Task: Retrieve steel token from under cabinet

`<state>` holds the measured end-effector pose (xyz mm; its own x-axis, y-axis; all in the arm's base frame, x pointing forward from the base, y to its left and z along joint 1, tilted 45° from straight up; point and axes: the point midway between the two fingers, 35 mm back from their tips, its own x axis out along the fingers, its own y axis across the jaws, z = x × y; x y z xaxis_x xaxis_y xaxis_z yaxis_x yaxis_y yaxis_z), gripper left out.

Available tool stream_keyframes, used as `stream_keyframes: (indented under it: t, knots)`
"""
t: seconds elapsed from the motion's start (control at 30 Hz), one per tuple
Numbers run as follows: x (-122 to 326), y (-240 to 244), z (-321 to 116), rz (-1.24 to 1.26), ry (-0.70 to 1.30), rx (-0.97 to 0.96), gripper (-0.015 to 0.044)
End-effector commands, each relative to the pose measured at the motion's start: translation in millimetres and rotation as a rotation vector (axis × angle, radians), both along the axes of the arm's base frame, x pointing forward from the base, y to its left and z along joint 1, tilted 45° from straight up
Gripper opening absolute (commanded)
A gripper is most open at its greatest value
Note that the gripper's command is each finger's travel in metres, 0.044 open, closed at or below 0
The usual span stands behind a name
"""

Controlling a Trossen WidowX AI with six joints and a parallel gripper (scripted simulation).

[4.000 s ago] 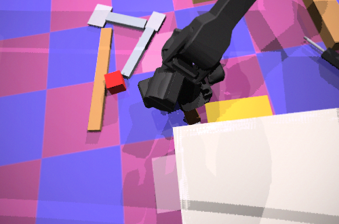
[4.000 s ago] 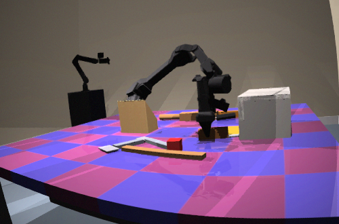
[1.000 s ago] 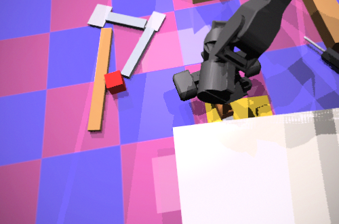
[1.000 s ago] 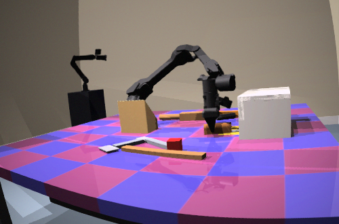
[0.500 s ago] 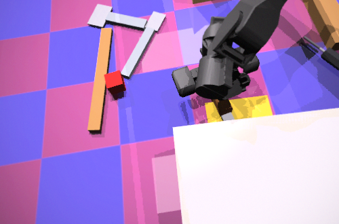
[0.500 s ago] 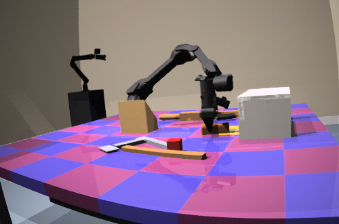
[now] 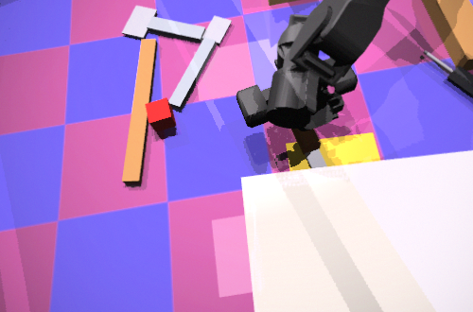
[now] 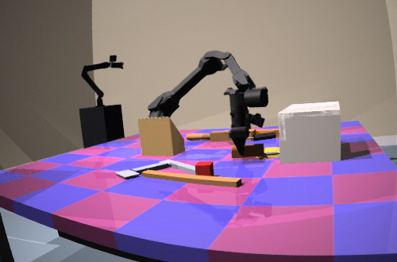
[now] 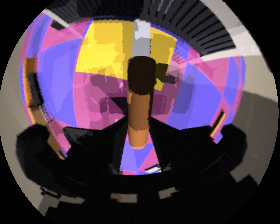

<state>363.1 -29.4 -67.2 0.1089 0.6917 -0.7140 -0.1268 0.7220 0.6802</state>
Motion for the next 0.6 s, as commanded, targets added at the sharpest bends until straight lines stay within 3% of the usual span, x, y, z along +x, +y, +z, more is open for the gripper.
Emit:
stream_keyframes:
  t: [0.0, 0.57]
  knots:
    - [-7, 1, -2, 0.004, 0.001, 0.000, 0.0000]
    - [-25, 0, -5, 0.004, 0.002, -0.001, 0.0000]
